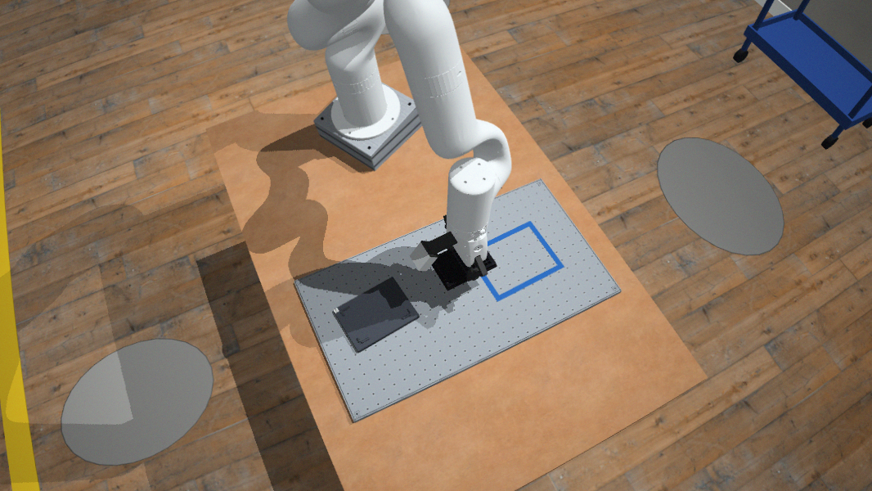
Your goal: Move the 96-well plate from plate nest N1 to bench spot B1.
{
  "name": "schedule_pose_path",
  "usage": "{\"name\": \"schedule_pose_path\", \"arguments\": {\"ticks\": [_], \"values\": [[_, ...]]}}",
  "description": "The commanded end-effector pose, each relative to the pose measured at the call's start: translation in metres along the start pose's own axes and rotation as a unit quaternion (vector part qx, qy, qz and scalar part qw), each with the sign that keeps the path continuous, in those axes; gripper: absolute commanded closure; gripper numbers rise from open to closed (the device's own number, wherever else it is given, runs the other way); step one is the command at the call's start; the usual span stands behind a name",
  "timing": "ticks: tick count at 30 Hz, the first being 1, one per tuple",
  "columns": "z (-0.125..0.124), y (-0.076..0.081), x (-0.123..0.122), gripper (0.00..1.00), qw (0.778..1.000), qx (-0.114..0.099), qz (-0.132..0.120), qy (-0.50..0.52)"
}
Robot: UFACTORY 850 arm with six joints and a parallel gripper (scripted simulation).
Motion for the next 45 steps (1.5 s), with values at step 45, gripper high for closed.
{"name": "schedule_pose_path", "arguments": {"ticks": [45], "values": [[0.025, -0.004, -0.145, 1.0, 1.0, 0.001, 0.0, 0.0]]}}
Point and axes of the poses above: the point where the finger pads meet when closed, its own y axis back along the fingers, its own z axis across the jaws, x = y × z, the point moved 2 cm from there along y, back along the fingers, and after that the axes turned 15 degrees about -y, right-handed, at the moved point
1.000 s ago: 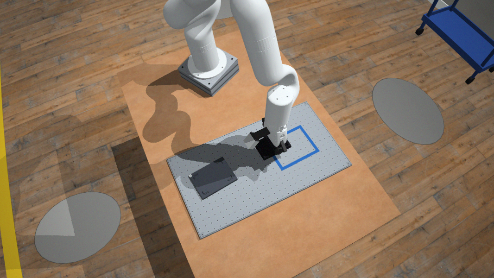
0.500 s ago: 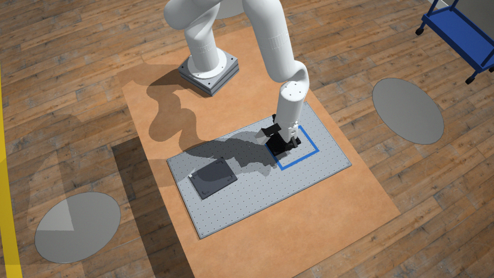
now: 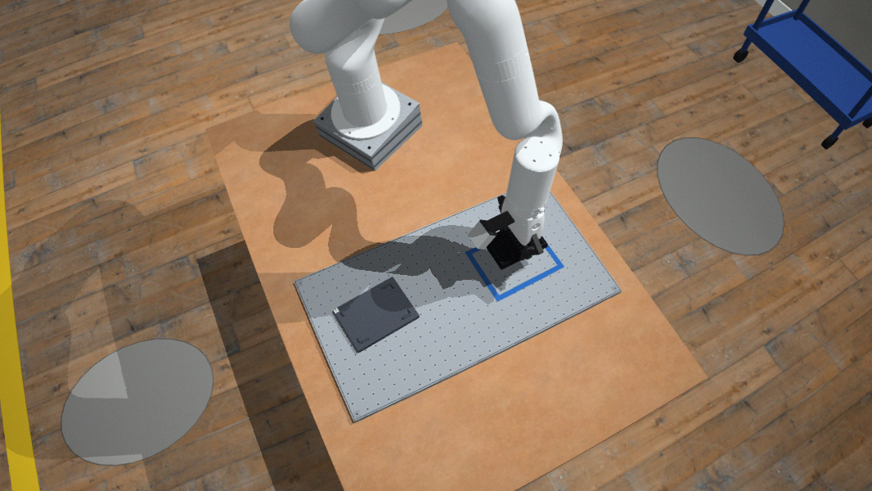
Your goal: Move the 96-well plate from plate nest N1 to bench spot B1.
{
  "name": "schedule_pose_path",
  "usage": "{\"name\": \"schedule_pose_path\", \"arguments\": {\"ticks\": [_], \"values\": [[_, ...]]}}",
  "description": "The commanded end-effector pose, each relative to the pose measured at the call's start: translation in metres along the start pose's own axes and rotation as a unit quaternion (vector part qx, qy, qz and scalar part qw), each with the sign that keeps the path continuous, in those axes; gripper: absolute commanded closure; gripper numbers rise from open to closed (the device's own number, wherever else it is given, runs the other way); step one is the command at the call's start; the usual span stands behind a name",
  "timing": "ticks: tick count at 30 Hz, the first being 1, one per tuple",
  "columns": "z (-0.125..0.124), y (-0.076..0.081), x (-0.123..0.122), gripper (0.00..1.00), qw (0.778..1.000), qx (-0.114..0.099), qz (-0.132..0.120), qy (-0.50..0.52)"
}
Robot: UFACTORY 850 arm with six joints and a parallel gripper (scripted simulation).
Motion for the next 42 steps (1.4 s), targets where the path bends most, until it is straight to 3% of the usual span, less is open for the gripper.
{"name": "schedule_pose_path", "arguments": {"ticks": [1, 42], "values": [[0.0011, 0.0003, -0.0122, 1.0, 1.0, 0.001, 0.0, 0.0], [0.001, -0.0047, -0.0118, 1.0, 1.0, 0.001, 0.0, 0.0]]}}
Point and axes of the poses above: the point where the finger pads meet when closed, its own y axis back along the fingers, its own z axis across the jaws, x = y × z, the point moved 2 cm from there along y, back along the fingers, and after that the axes turned 15 degrees about -y, right-handed, at the moved point
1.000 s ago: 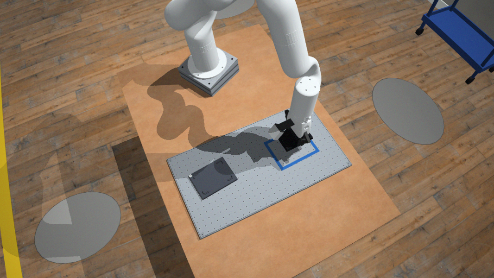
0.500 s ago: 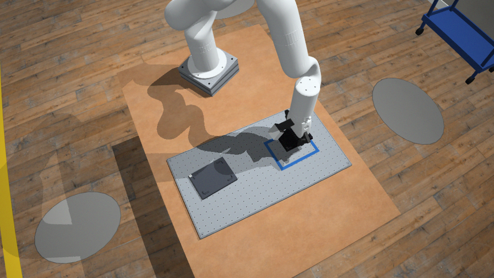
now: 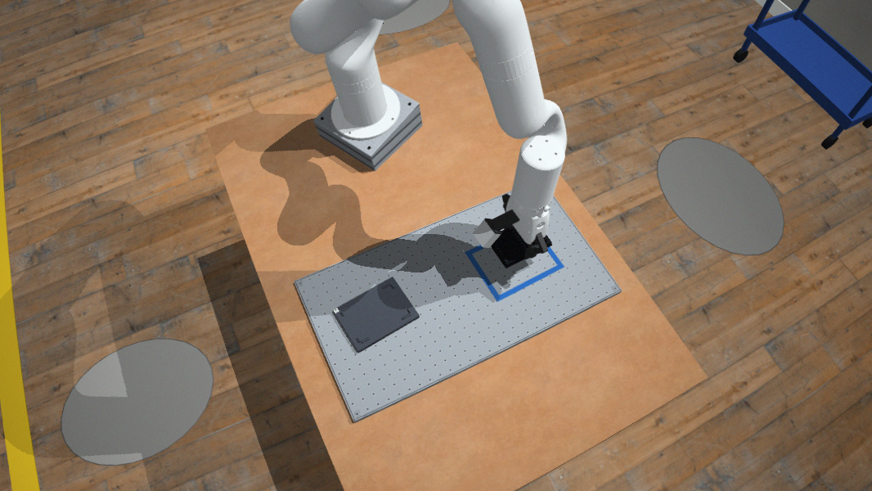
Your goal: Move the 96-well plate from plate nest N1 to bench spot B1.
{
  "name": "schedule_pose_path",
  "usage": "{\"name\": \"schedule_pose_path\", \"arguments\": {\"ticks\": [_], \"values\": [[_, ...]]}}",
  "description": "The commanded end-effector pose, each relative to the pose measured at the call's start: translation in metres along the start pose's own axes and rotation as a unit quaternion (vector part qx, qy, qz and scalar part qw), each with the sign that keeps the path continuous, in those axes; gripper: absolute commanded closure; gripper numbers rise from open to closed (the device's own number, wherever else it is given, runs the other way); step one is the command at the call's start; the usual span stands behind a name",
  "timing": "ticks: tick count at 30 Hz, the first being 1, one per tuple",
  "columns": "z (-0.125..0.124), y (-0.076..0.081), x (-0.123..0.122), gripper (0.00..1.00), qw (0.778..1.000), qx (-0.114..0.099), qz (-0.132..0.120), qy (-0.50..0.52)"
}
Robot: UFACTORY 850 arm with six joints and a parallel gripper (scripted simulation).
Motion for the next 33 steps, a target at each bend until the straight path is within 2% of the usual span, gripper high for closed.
{"name": "schedule_pose_path", "arguments": {"ticks": [1, 33], "values": [[-0.001, -0.005, 0.0, 1.0, 1.0, 0.001, 0.0, 0.0], [-0.001, -0.052, 0.0, 1.0, 1.0, 0.001, 0.0, 0.0]]}}
Point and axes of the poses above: the point where the finger pads meet when closed, its own y axis back along the fingers, its own z axis across the jaws, x = y × z, the point moved 2 cm from there along y, back along the fingers, and after that the axes turned 15 degrees about -y, right-handed, at the moved point
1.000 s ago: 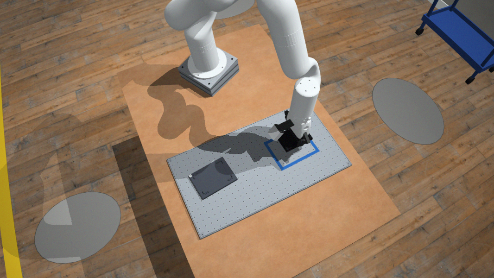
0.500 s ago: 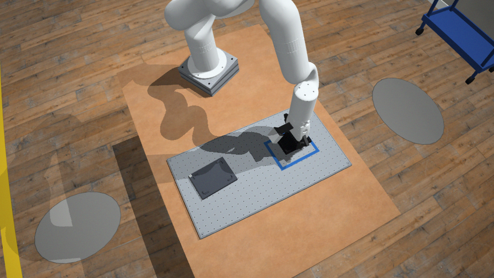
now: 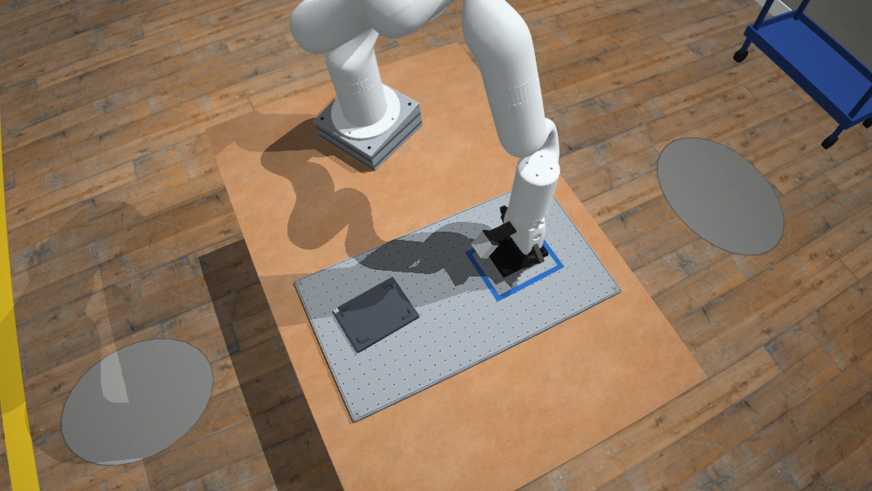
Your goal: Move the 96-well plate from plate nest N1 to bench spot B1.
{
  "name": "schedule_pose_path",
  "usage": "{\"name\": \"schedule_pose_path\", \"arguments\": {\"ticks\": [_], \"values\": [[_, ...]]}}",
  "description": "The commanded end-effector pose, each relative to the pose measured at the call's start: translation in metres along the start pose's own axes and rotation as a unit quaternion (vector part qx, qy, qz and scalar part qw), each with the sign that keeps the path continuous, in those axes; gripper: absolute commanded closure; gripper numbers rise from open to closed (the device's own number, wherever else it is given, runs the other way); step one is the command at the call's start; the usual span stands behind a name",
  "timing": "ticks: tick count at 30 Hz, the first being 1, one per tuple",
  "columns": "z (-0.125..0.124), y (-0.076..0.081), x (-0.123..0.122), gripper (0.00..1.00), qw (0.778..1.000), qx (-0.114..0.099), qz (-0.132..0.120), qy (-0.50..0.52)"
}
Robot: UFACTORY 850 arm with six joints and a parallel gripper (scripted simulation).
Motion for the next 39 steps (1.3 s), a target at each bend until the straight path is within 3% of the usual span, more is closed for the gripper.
{"name": "schedule_pose_path", "arguments": {"ticks": [1, 9, 39], "values": [[-0.001, -0.007, 0.0, 1.0, 1.0, 0.001, 0.0, 0.0], [-0.001, -0.021, 0.0, 1.0, 1.0, 0.001, 0.0, 0.0], [-0.001, -0.022, 0.0, 1.0, 1.0, 0.001, 0.0, 0.0]]}}
Point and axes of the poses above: the point where the finger pads meet when closed, its own y axis back along the fingers, its own z axis across the jaws, x = y × z, the point moved 2 cm from there along y, back along the fingers, and after that the axes turned 15 degrees about -y, right-handed, at the moved point
